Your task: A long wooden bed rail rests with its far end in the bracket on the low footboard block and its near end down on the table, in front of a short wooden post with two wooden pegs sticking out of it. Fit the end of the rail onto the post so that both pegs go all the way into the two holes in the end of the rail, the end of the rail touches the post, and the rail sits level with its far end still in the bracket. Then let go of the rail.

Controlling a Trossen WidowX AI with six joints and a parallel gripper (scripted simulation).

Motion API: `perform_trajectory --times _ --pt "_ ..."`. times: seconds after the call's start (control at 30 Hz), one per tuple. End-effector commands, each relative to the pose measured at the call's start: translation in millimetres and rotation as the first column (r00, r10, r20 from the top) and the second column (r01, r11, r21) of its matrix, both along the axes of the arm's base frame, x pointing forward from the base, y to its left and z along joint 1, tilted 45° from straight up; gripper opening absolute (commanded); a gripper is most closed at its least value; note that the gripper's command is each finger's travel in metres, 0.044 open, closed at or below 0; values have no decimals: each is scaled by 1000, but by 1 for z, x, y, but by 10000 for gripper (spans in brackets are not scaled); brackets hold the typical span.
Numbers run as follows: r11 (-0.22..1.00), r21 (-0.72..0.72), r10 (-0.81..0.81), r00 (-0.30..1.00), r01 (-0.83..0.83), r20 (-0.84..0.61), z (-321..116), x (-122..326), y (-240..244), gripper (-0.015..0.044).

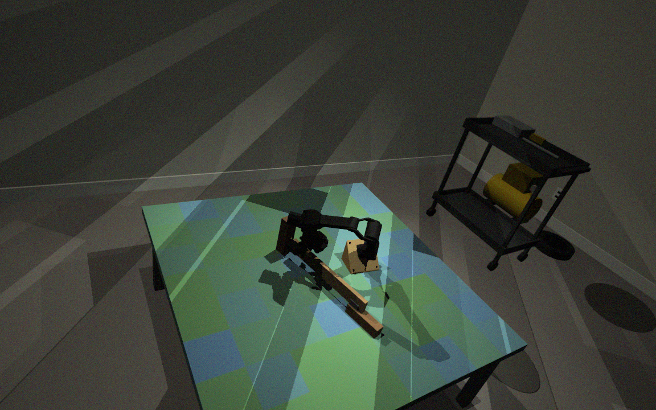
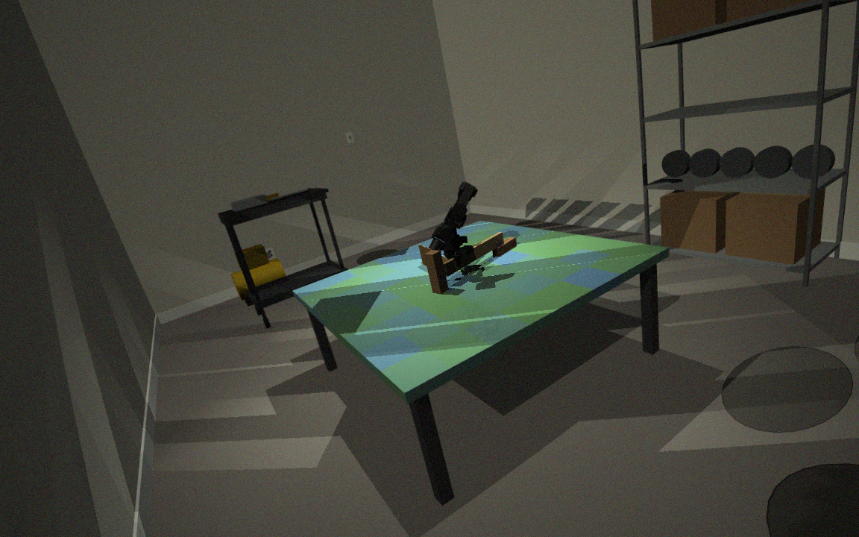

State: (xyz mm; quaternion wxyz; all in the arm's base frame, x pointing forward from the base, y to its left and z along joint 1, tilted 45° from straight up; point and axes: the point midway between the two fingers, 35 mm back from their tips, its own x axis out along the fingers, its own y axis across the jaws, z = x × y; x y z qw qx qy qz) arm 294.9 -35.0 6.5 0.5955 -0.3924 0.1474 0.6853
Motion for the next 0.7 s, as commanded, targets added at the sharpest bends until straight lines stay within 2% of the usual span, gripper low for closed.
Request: perform_trajectory --times 0.0,0.67 --pt "1000 -5 -2 1000 2 7 0 3 -3 0" --pt "1000 -5 -2 1000 2 7 -4 5 -7 0"
